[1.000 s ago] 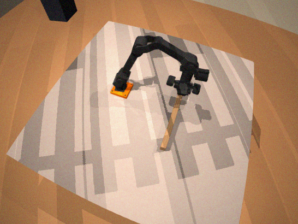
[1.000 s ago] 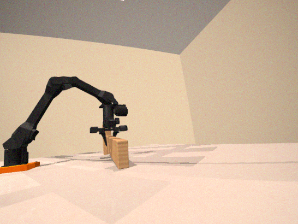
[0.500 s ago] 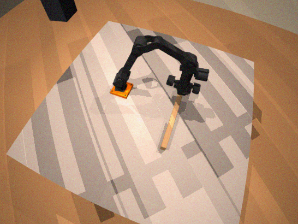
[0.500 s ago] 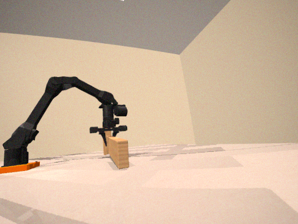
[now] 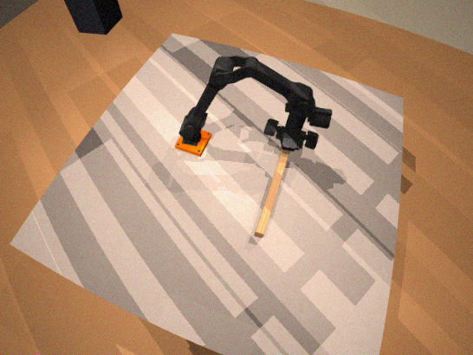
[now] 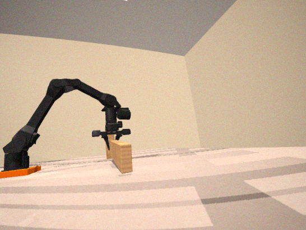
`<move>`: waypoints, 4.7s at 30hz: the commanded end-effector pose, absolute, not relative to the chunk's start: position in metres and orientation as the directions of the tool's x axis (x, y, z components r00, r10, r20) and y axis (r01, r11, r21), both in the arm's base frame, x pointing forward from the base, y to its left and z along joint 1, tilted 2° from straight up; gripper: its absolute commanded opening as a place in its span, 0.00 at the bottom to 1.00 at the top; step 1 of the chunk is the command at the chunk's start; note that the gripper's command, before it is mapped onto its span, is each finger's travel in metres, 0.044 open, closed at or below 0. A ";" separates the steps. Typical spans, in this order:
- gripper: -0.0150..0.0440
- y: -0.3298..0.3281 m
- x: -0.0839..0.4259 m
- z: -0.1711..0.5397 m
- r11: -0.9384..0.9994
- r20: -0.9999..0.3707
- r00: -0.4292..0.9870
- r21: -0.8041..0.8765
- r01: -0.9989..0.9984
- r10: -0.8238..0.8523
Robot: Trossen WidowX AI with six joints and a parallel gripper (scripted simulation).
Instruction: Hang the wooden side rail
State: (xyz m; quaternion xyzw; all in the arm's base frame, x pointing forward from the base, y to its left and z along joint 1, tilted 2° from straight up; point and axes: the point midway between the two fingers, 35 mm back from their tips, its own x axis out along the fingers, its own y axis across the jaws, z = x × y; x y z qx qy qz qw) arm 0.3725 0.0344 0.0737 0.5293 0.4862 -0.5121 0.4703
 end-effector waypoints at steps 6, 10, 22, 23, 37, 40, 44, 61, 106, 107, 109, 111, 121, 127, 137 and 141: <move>0.25 0.036 0.376 0.077 -0.086 -0.999 0.014 0.011 0.996 0.037; 0.25 0.037 0.376 0.077 -0.086 -0.999 0.014 0.011 0.996 0.037; 0.25 0.038 0.377 0.079 -0.086 -0.999 0.014 0.011 0.996 0.037; 0.25 0.038 0.377 0.079 -0.086 -0.999 0.014 0.011 0.996 0.037; 0.25 0.039 0.377 0.079 -0.086 -0.999 0.014 0.011 0.996 0.037; 0.25 0.040 0.377 0.078 -0.086 -0.999 0.014 0.011 0.996 0.037; 0.25 0.040 0.377 0.078 -0.086 -0.999 0.014 0.011 0.996 0.037; 0.25 0.042 0.376 0.076 -0.086 -0.999 0.014 0.011 0.996 0.038; 0.25 0.047 0.376 0.079 -0.086 -0.999 0.014 0.011 0.996 0.038; 0.25 0.047 0.376 0.079 -0.086 -0.999 0.014 0.011 0.996 0.038; 0.25 0.047 0.376 0.079 -0.086 -0.999 0.014 0.011 0.996 0.038; 0.25 0.047 0.376 0.079 -0.086 -0.999 0.014 0.011 0.996 0.038; 0.25 0.048 0.377 0.080 -0.086 -0.999 0.014 0.011 0.996 0.038; 0.25 0.048 0.378 0.079 -0.086 -0.999 0.014 0.011 0.996 0.038; 0.25 0.049 0.378 0.079 -0.086 -0.999 0.014 0.011 0.996 0.038; 0.25 0.050 0.377 0.079 -0.086 -0.999 0.014 0.011 0.996 0.038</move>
